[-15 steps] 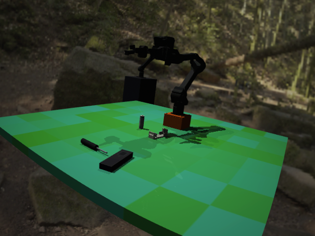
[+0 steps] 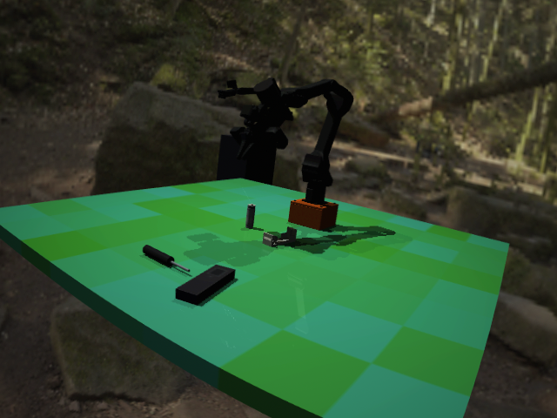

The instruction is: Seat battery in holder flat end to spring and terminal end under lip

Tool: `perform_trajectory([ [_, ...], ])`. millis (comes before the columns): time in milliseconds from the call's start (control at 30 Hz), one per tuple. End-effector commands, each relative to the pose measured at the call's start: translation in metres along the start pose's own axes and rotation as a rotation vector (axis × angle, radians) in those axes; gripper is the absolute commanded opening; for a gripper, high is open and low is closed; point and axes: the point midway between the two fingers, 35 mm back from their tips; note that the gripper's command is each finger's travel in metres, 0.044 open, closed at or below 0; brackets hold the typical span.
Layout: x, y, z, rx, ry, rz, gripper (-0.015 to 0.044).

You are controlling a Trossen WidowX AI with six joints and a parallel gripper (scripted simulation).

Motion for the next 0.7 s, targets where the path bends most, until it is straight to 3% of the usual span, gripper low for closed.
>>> perform_trajectory([
  [0, 0.011, -0.017, -0.086, 0.094, 0.583, -0.135, 0.0],
  [100, 0.004, -0.021, -0.107, 0.116, 0.751, -0.18, 0.0],
  [467, 0.005, -0.021, -0.108, 0.116, 0.752, -0.181, 0.0],
  [667, 0.041, -0.027, -0.14, 0.119, 0.752, -0.185, 0.0],
])
Point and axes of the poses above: the point midway between the two fingers, 35 mm back from their tips, its own x axis out along the fingers, its own y axis across the jaws, z = x × y, and after that the axes turned 2 degrees about x, right-handed
